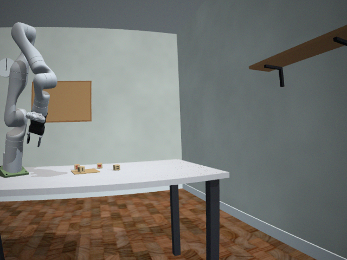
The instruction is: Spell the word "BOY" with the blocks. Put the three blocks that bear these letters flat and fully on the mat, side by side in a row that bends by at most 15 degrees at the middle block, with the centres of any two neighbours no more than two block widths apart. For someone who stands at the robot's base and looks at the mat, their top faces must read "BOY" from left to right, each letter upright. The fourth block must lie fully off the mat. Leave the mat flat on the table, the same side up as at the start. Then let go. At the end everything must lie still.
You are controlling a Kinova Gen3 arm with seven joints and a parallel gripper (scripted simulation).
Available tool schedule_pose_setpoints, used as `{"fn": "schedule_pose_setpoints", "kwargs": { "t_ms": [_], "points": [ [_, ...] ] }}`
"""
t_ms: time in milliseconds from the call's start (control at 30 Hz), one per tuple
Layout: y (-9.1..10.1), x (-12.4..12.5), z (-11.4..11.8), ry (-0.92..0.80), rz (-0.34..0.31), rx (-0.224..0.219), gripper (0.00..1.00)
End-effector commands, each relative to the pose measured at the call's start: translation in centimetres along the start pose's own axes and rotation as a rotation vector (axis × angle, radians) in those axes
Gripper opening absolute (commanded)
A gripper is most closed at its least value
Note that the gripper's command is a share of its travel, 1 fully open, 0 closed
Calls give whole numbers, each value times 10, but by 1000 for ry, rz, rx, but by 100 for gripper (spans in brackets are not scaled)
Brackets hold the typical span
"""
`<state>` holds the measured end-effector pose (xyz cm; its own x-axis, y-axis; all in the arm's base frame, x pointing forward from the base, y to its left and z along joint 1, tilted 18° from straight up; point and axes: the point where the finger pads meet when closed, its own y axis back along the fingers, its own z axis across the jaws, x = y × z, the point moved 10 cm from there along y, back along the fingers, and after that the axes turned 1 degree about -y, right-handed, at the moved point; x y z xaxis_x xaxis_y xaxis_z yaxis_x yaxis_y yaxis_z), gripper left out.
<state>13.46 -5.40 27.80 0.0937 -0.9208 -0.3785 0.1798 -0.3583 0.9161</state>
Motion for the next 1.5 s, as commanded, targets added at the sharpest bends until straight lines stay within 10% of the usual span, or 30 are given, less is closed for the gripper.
{"fn": "schedule_pose_setpoints", "kwargs": {
  "t_ms": [0, 1100, 1467],
  "points": [
    [0, 0, 0, 0, 0, 0, 100],
    [3, 5, -8, -4, 35, -31, 100],
    [11, 15, -41, -12, 156, -104, 100]
  ]
}}
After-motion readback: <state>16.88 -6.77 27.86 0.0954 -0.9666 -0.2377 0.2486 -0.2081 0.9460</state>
